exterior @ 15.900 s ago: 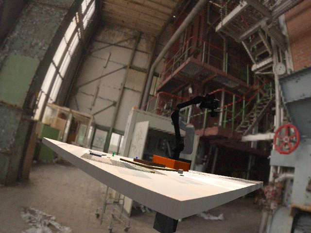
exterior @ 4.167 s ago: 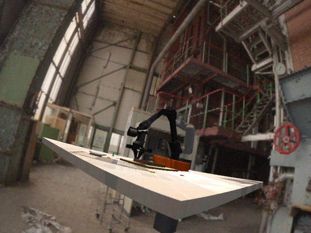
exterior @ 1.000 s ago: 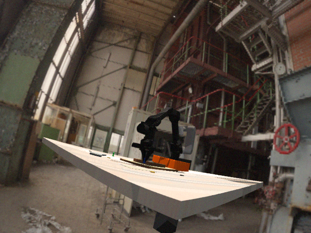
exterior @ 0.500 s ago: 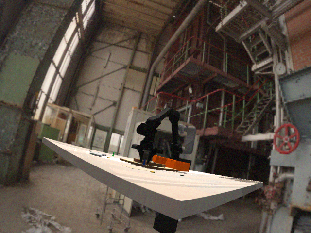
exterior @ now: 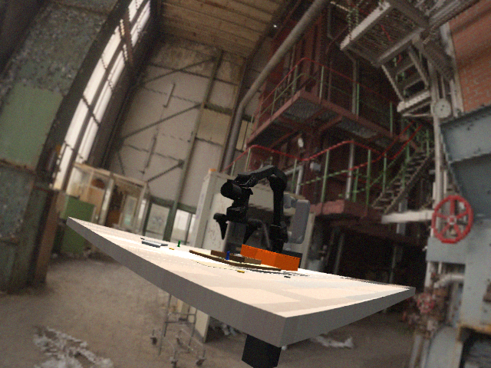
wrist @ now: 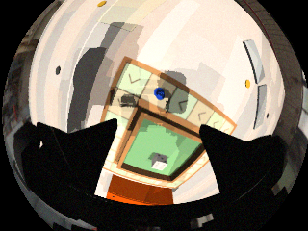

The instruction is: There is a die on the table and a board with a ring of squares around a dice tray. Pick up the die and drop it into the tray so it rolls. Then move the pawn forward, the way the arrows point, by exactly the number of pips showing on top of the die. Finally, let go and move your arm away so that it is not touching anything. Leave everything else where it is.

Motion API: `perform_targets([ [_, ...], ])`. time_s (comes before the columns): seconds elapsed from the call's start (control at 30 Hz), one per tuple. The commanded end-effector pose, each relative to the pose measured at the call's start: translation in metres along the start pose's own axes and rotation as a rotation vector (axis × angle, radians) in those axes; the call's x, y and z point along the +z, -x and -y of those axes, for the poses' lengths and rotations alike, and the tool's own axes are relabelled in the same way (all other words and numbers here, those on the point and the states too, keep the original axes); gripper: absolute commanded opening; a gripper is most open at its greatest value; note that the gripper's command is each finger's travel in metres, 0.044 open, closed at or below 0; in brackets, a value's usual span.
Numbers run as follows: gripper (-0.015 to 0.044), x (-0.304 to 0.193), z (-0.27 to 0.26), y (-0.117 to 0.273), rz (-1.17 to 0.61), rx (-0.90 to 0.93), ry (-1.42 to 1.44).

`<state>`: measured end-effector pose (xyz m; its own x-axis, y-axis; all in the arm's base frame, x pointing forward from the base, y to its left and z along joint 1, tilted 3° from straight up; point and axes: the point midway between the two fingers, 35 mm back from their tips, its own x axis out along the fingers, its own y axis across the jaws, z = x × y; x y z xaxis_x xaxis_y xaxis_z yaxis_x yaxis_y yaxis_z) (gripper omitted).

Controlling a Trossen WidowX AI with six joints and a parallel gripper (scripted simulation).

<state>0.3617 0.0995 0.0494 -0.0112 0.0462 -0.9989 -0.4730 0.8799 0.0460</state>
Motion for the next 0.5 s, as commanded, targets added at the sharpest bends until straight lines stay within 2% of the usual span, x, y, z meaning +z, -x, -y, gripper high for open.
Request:
perform_targets([
  [0.0,0.0440,-0.042,0.003,0.033,0.010,0.000,-0.086],
  [0.3,0.0440,-0.153,-0.010,0.064,0.000,0.000,-0.279],
  [0.33,0.0440,-0.106,-0.002,0.058,0.010,-0.003,-0.197],
  [0.47,0.0440,-0.106,-0.002,0.058,0.010,-0.003,-0.197],
])
